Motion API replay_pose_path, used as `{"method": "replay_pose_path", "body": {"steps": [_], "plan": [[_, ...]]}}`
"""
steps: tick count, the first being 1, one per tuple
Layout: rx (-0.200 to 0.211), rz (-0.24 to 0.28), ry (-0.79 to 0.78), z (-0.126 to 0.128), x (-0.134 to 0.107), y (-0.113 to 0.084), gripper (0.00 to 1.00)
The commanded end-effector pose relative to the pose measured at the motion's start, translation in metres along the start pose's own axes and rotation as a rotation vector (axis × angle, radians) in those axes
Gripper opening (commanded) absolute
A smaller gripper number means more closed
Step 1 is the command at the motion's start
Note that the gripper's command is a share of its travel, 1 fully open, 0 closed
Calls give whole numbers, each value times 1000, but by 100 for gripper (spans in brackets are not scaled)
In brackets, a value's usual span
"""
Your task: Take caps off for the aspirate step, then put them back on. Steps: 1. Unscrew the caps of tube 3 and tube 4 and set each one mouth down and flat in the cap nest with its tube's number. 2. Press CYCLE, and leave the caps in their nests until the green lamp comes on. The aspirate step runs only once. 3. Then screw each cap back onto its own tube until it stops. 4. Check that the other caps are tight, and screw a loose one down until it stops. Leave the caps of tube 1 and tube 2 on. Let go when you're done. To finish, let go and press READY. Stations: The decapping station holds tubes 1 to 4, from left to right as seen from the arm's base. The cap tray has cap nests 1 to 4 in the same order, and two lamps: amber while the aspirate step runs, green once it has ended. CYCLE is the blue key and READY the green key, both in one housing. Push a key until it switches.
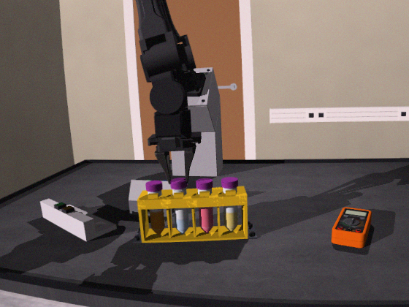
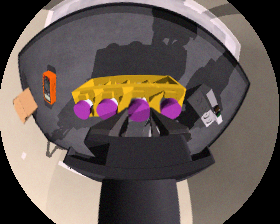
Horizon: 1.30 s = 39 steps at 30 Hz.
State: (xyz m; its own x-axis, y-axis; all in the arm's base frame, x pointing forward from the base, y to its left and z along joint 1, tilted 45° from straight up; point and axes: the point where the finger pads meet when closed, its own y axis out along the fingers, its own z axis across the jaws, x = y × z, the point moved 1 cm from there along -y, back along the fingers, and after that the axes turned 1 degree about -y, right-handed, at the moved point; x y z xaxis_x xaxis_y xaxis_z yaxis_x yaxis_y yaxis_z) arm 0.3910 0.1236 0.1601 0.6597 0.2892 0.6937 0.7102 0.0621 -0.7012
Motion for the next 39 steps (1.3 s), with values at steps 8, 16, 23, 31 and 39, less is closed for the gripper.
{"method": "replay_pose_path", "body": {"steps": [8, 16, 23, 31, 39], "plan": [[0, -14, 6, 1, 6, -3, 0], [6, -7, 6, 4, -1, -22, 0], [6, -28, 12, 3, 11, -47, 0], [-4, -14, 358, -35, -12, -41, 0], [-2, -29, 684, -81, -27, -41, 0]]}}
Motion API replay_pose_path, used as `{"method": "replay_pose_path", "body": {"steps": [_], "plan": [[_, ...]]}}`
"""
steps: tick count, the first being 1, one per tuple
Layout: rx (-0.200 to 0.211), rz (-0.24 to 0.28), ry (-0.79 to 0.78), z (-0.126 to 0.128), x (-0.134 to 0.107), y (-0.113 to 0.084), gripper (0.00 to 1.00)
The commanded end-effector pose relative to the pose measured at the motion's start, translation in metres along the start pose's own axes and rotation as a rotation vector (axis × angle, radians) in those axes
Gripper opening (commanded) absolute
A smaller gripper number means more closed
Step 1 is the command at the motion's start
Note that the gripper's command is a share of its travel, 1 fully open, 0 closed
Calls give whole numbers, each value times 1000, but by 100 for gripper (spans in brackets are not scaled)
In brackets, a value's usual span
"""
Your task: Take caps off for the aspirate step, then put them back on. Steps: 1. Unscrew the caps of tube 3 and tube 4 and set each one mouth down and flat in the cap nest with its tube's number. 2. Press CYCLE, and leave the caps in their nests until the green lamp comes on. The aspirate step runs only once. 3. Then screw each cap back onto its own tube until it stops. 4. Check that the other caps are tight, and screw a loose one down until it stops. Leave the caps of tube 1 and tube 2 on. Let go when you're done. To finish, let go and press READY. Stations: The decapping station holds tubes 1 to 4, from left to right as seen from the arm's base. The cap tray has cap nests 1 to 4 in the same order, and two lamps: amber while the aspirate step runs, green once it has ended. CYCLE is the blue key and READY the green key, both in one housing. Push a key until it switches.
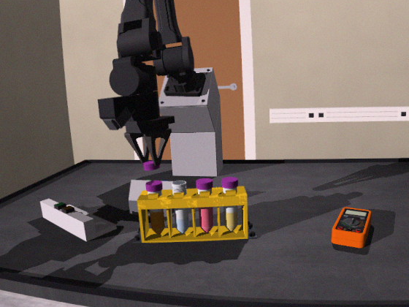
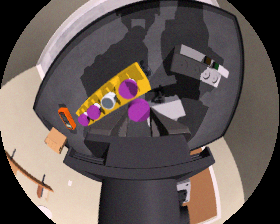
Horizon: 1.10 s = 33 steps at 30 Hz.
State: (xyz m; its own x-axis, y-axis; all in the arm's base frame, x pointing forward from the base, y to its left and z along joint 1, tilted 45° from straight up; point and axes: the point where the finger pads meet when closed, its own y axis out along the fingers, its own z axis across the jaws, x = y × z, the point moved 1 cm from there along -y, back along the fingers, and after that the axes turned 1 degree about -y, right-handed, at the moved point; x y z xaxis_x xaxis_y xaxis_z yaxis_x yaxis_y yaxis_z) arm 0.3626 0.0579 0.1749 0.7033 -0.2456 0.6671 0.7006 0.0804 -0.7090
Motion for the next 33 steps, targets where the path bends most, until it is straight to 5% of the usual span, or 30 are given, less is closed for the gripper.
{"method": "replay_pose_path", "body": {"steps": [1, 25, 33], "plan": [[-8, -46, 139, -28, 14, -7, 0], [-22, -24, 118, -213, 50, -9, 0], [-23, -24, 118, -238, 54, -9, 0]]}}
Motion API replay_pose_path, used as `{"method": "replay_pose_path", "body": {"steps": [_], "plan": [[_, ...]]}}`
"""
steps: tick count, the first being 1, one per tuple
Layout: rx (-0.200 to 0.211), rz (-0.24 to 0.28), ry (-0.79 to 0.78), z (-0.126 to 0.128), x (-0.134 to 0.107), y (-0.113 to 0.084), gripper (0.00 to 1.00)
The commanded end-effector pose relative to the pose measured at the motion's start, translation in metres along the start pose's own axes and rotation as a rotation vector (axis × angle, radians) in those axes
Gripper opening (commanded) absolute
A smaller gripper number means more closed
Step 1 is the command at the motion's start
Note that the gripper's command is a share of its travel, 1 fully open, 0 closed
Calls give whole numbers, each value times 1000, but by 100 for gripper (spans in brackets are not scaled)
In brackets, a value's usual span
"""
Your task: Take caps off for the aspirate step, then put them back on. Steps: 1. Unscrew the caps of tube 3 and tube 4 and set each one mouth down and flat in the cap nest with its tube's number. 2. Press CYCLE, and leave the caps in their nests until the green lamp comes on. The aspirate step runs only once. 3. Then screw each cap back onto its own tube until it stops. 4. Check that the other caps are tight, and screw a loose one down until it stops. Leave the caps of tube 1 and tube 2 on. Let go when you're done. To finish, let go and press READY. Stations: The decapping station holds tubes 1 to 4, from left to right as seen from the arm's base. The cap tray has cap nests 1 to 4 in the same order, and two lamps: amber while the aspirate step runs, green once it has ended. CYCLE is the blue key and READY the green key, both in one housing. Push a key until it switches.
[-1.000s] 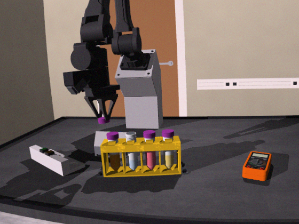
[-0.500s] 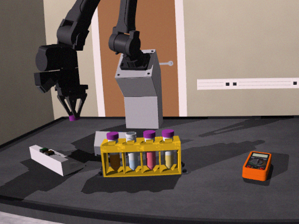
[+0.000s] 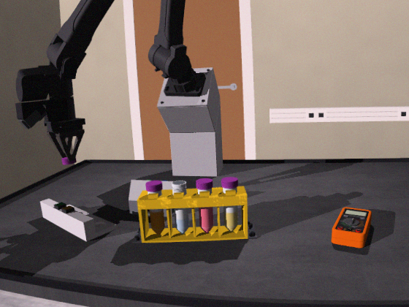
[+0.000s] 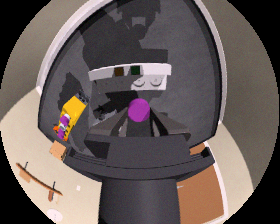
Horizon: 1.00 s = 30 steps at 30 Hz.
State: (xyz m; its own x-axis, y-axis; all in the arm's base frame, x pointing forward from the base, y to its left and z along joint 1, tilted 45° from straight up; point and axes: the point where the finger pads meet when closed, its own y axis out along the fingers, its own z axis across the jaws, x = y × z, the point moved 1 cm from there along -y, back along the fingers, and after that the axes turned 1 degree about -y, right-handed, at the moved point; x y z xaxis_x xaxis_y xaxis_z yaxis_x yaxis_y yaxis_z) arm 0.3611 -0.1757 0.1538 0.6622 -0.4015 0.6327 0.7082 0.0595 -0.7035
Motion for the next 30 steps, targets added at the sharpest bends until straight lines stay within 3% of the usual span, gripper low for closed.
{"method": "replay_pose_path", "body": {"steps": [1, 3, 4, 12, 13, 20, 21, 26, 30], "plan": [[0, -16, -51, 0, 10, -4, 0], [7, -31, -78, 7, 20, -10, 0], [0, -16, -51, 0, 10, -4, 0], [0, -16, -51, 0, 10, -4, 0], [6, -30, -79, 8, 20, -10, 0], [6, -30, -81, 10, 21, -10, 0], [0, -16, -51, 1, 12, -5, 0], [6, -6, -46, 4, 9, 28, 0], [6, -6, -46, 4, 9, 38, 0]]}}
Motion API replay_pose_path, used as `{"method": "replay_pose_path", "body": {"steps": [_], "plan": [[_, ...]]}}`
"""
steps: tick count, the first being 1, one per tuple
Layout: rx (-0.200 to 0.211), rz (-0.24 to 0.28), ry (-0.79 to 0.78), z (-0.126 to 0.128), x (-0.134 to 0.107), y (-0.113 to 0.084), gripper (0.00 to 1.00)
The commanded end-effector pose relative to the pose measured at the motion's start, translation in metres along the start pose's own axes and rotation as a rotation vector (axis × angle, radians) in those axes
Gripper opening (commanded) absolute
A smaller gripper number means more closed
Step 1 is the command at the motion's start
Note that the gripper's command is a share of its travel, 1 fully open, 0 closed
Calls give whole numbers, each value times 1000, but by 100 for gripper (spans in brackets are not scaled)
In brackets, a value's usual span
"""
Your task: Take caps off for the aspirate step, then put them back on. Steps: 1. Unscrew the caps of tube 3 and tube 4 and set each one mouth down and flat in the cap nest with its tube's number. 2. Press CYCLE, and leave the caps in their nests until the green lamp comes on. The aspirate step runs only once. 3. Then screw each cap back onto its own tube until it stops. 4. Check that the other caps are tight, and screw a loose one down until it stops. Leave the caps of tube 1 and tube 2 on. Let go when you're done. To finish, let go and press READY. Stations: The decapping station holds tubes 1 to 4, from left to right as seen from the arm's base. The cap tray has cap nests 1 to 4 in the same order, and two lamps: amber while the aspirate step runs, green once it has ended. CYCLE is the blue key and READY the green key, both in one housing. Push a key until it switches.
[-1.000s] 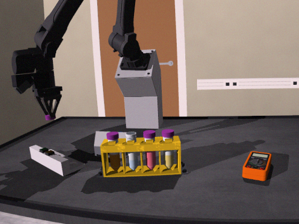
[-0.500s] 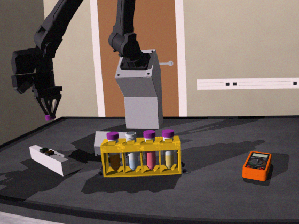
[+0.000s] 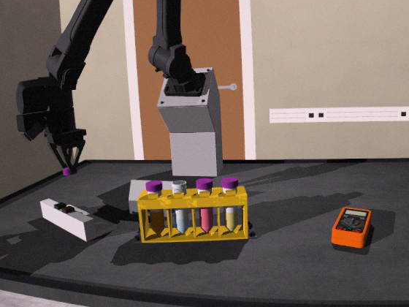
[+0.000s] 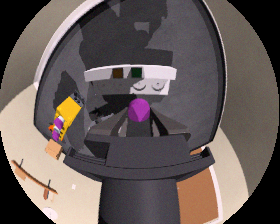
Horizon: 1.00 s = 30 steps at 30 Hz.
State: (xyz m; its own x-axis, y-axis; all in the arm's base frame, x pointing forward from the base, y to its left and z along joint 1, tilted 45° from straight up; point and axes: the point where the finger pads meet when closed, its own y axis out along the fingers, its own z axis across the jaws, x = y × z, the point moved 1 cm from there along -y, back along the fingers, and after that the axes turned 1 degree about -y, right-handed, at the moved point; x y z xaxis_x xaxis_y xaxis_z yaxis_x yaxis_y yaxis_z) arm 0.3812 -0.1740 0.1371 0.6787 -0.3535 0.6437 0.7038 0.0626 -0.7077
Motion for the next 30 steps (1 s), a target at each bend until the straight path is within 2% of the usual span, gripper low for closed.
{"method": "replay_pose_path", "body": {"steps": [1, 13, 15, 21, 24, 25, 30], "plan": [[6, -14, 5, 3, 8, 16, 0], [6, -17, 5, 4, 9, 77, 0], [6, -17, 5, 4, 9, 77, 0], [7, -13, 6, 4, 7, 106, 0], [8, -11, 7, 4, 6, 106, 0], [0, -42, 5, 2, 15, 93, 0], [-1, -43, 7, 1, 16, 93, 0]]}}
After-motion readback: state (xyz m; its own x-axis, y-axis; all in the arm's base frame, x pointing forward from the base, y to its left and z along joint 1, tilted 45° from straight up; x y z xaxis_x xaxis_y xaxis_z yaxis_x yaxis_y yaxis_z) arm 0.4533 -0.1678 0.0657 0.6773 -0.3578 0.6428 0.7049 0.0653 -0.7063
